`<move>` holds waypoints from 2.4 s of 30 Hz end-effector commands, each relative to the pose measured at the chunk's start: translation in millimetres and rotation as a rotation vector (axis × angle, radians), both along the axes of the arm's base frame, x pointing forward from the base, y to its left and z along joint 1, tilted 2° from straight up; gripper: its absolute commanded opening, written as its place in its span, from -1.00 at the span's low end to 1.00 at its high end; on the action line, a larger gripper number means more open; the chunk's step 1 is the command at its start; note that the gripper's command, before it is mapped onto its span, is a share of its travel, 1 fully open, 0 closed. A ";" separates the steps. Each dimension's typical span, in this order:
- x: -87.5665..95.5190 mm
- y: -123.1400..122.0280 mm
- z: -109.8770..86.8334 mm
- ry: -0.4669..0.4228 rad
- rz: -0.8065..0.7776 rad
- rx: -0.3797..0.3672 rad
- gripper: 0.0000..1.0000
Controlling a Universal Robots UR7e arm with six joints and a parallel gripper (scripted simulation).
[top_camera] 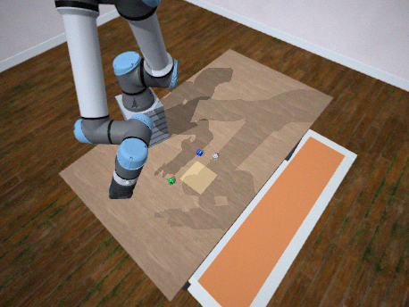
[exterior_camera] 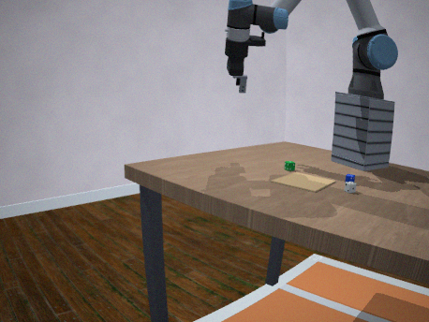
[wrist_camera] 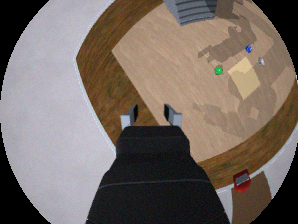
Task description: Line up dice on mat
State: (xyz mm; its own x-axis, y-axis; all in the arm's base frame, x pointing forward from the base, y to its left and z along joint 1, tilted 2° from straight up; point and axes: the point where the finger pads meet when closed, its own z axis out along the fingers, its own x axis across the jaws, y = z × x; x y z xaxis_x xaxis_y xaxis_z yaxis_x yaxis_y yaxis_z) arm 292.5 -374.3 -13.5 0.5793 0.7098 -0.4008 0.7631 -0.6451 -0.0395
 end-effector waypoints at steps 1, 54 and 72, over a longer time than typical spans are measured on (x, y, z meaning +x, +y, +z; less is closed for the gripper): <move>0.2 -0.4 0.5 -0.001 0.000 -0.001 1.00; 15.6 227.6 -83.5 -0.326 -0.151 0.300 1.00; 15.7 226.7 -84.7 -0.326 -0.152 0.300 1.00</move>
